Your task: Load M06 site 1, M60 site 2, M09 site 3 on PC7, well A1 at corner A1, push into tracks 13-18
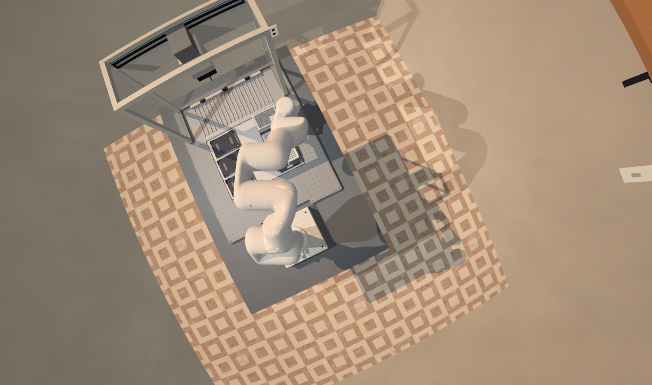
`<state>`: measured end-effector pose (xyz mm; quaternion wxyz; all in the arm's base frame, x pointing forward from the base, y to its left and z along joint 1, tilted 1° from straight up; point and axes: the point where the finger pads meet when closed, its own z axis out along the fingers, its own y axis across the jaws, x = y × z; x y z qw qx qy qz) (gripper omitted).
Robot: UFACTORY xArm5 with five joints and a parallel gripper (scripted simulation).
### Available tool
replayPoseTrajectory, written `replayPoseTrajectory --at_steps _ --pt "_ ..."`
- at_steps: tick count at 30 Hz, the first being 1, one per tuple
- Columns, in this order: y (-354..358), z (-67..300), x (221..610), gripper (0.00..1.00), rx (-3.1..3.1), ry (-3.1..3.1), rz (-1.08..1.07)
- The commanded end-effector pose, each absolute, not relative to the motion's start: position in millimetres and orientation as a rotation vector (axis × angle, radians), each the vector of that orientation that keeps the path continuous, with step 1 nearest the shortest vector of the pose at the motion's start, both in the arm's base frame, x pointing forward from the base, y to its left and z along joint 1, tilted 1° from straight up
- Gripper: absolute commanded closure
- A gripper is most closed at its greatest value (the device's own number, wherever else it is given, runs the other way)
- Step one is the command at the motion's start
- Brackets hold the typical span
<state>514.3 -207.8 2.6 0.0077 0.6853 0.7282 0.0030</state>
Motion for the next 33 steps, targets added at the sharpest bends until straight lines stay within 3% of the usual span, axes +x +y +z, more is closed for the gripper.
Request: replayPoseTrajectory --at_steps 1,33 --pt "-208.4 1.7 515.9 0.00 2.142 2.276 0.025" --pt "-208.4 -11.7 516.2 0.00 2.142 2.276 0.025"
